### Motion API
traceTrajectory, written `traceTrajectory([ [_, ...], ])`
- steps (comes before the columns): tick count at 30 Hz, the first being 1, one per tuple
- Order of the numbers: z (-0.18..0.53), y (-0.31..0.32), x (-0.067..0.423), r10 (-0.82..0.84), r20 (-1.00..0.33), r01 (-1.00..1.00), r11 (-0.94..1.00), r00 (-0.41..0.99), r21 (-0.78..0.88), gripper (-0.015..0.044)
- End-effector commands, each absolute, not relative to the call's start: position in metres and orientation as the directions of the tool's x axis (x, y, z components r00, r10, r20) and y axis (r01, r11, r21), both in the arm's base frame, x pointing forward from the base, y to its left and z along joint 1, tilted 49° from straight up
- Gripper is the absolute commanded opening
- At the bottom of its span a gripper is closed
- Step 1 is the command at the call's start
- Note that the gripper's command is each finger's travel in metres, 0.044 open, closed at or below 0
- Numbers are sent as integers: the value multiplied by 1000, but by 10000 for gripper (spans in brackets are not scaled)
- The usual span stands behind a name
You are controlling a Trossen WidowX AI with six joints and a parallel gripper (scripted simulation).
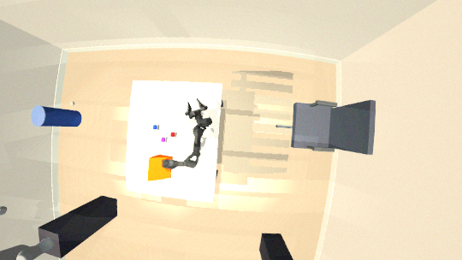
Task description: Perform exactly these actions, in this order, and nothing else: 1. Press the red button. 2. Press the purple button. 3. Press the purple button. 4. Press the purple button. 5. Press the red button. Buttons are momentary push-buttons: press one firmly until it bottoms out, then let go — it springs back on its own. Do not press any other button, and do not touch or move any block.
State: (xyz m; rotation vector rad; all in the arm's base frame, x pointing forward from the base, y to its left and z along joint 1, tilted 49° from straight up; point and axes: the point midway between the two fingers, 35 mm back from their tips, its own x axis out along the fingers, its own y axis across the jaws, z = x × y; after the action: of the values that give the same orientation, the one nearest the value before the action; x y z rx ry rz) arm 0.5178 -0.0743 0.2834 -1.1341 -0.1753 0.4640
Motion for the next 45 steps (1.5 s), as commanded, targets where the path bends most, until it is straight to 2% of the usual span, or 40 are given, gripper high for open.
traceTrajectory([
  [1,221,-33,524,386,-332,-507,598,861,-621,400],
  [5,180,-7,516,342,-499,-564,719,796,-406,400],
  [10,132,24,490,267,-702,-522,835,660,-173,400],
  [14,98,44,458,177,-841,-418,906,511,-63,400],
  [17,78,55,428,86,-919,-319,947,385,-45,400],
  [21,60,64,385,-69,-974,-188,976,215,-110,400],
  [25,55,64,340,-264,-962,-87,959,65,-269,400],
  [30,69,57,290,-540,-841,-25,842,-42,-539,400],
  [34,93,51,265,-727,-685,-11,686,-31,-728,400],
  [45,95,50,264,-742,-670,-10,671,-26,-742,400],
])
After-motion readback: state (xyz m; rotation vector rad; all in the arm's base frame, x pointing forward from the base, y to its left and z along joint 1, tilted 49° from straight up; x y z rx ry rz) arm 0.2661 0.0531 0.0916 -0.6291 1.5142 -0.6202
